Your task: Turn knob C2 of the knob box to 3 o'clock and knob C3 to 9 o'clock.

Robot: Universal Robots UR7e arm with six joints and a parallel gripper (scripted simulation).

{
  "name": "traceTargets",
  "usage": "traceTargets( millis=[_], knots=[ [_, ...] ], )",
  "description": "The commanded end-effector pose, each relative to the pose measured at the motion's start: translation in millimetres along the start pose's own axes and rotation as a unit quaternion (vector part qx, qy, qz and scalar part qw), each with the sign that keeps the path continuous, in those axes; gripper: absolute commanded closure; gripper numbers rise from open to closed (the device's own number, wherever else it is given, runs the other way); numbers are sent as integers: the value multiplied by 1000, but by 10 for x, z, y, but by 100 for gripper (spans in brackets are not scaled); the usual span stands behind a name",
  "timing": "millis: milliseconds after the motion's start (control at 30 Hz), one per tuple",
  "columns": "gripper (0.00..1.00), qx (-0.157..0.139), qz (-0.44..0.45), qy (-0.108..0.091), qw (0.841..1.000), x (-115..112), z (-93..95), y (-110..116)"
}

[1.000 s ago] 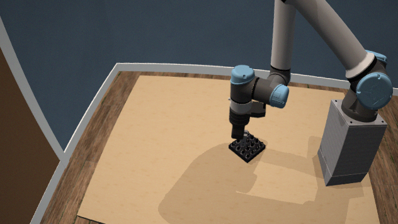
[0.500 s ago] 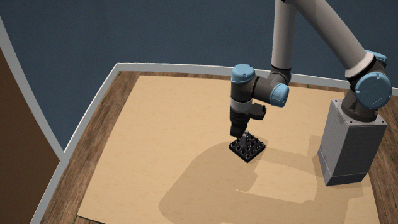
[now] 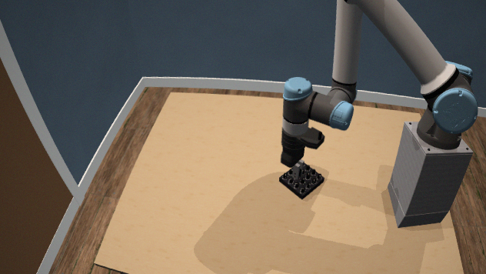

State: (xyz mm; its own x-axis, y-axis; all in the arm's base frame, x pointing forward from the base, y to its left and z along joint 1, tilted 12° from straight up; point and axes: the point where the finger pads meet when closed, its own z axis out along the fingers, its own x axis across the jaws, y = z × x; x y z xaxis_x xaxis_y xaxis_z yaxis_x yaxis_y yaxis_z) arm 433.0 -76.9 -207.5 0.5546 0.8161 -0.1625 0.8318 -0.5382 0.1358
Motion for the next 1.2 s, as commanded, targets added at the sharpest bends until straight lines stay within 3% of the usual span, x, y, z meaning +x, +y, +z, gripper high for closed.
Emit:
traceTargets(
  millis=[0, 467, 1167],
  knots=[
    [70, -1, 24, -1, 1000, 1, -4, 5],
    [70, -1, 79, -1, 997, 1, -4, 5],
    [70, -1, 91, 0, 996, 1, -4, 5]
  ],
)
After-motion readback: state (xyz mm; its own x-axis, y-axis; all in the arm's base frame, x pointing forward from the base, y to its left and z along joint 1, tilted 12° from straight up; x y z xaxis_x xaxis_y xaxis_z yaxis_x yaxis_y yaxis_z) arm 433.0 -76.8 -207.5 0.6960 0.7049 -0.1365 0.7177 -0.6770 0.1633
